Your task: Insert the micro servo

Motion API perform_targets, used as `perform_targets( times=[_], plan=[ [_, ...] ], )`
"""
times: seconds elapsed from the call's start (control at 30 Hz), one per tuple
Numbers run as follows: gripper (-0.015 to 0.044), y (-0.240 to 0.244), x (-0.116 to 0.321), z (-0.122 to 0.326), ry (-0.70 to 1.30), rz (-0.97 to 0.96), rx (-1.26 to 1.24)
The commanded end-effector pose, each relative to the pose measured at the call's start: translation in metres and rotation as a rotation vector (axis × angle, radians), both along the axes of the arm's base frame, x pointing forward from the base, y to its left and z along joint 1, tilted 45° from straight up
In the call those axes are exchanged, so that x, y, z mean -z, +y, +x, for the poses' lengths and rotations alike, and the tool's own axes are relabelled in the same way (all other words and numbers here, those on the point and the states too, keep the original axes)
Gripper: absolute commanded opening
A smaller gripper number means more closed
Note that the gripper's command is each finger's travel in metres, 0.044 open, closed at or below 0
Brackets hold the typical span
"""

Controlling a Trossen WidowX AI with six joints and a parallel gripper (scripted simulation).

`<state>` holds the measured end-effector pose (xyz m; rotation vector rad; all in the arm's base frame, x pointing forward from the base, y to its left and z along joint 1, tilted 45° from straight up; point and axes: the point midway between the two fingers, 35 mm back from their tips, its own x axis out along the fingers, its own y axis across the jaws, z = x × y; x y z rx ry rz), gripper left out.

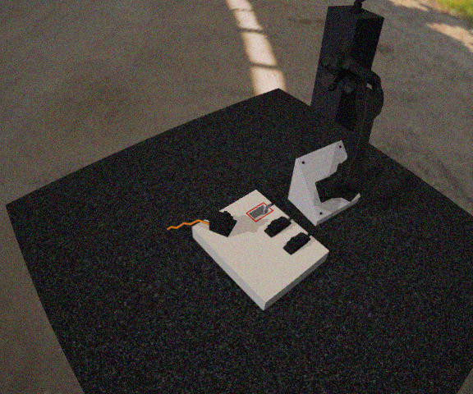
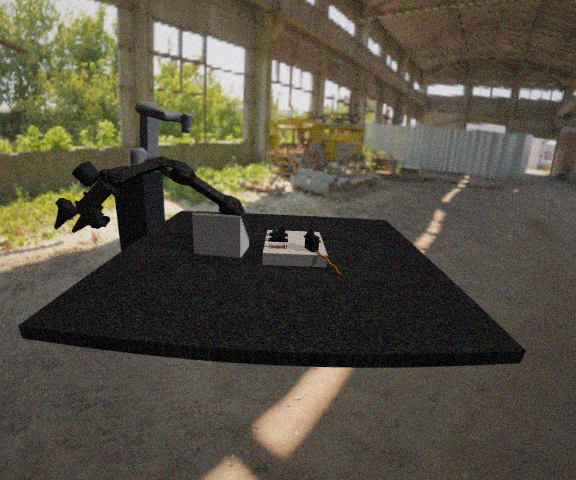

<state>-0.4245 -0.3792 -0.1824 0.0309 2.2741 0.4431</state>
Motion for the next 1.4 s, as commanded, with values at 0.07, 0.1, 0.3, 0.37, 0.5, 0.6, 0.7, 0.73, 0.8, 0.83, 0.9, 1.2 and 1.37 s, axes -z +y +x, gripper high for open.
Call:
perform_targets(
  times=[0.07, 0.1, 0.3, 0.37, 0.5, 0.6, 0.7, 0.73, 0.8, 0.83, 0.9, 1.2, 1.37],
  plan=[
    [0.044, -0.005, 0.0, 0.005, -0.008, 0.0, -0.014],
    [0.044, -0.009, -0.001, 0.01, -0.016, 0.0, -0.026],
    [0.044, -0.043, -0.001, 0.056, -0.09, -0.009, -0.132],
    [0.044, -0.058, -0.003, 0.079, -0.128, -0.003, -0.189],
    [0.044, -0.084, -0.006, 0.129, -0.206, 0.012, -0.304],
    [0.044, -0.1, -0.009, 0.17, -0.264, 0.03, -0.389],
    [0.044, -0.111, -0.012, 0.21, -0.324, 0.039, -0.464],
    [0.044, -0.115, -0.014, 0.224, -0.344, 0.047, -0.491],
    [0.044, -0.119, -0.017, 0.251, -0.38, 0.061, -0.543],
    [0.044, -0.121, -0.018, 0.265, -0.401, 0.069, -0.568],
    [0.044, -0.124, -0.021, 0.293, -0.441, 0.087, -0.623],
    [0.044, -0.115, -0.038, 0.422, -0.623, 0.187, -0.86],
    [0.044, -0.095, -0.05, 0.491, -0.724, 0.26, -0.983]
  ],
)
